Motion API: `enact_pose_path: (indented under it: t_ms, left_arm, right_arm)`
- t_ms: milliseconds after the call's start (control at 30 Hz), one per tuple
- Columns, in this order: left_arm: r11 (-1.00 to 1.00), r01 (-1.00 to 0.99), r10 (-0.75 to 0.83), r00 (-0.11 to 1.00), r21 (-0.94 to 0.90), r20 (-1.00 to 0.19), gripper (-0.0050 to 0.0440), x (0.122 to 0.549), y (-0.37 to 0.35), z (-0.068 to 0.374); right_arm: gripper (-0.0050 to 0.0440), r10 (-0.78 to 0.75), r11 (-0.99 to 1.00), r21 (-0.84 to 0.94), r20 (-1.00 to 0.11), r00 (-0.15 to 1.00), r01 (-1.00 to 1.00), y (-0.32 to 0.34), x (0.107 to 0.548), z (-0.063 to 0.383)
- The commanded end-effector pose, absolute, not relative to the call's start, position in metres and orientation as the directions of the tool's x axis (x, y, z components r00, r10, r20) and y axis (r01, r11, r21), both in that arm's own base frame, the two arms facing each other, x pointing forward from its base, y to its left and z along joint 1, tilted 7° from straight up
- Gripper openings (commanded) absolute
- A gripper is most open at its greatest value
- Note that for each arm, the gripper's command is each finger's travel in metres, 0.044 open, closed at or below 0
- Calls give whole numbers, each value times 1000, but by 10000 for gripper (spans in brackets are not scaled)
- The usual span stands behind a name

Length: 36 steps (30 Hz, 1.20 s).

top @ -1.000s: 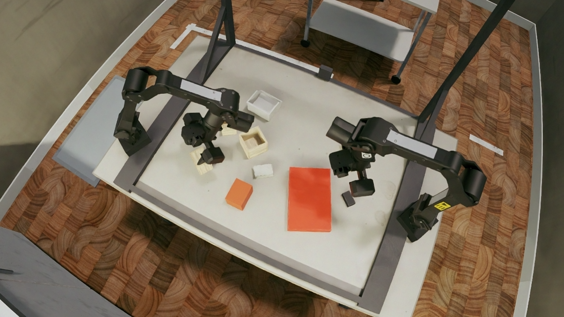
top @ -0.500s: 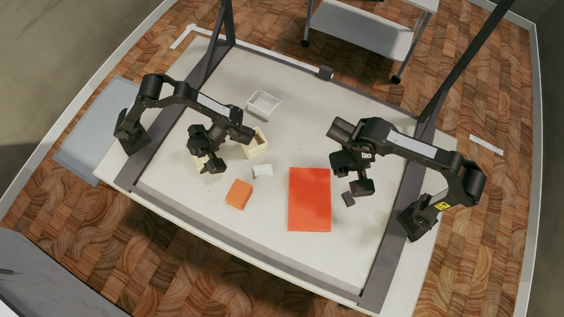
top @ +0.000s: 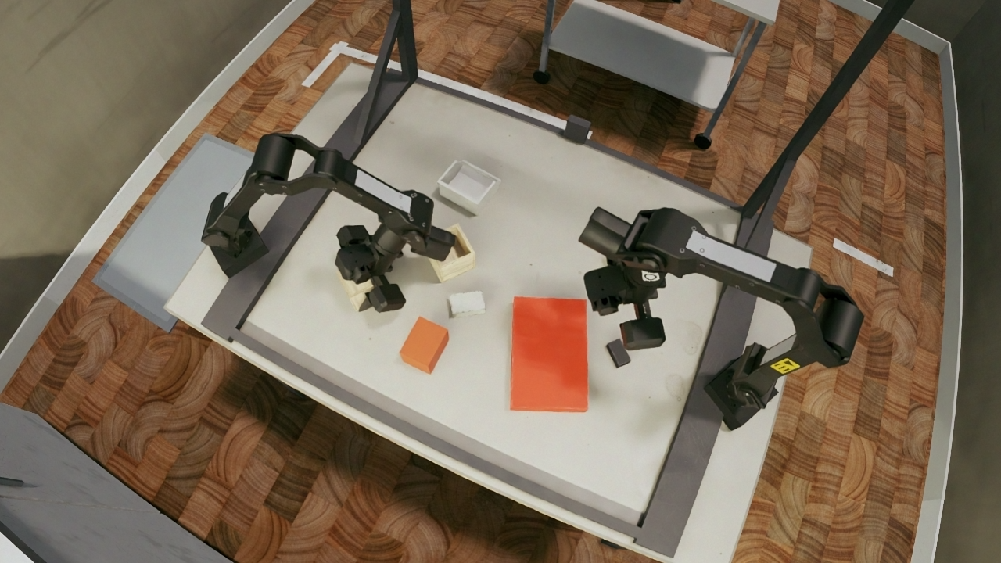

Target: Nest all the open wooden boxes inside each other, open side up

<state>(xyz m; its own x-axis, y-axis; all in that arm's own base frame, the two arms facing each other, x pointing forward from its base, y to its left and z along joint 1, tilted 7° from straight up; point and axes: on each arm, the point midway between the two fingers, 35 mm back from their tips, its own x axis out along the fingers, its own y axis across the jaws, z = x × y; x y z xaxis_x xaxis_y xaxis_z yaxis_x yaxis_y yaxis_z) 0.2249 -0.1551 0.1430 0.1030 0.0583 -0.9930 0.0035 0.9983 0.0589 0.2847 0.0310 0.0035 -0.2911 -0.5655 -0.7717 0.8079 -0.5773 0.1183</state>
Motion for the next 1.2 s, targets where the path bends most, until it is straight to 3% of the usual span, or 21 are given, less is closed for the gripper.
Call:
enact_pose_path:
  t_ms: [0,467,767,1100,1167]
  left_arm:
    - [999,-1,44,119,45,-992,400,225,-156,149]
    - [999,-1,44,119,45,-992,400,225,-156,149]
    - [999,-1,44,119,45,-992,400,225,-156,149]
    - [999,-1,44,119,45,-992,400,225,-156,149]
    - [999,-1,44,119,45,-992,400,225,-156,149]
  right_arm:
    - [339,-568,-574,119,-771,-289,810,30,286,2]
    - [259,-563,-577,128,-779,-278,807,31,287,6]
    - [259,-563,-577,128,-779,-278,807,31,287,6]
    - [19,-563,-577,128,-779,-278,807,31,287,6]
    - [0,-563,-577,128,-779,-278,807,31,287,6]
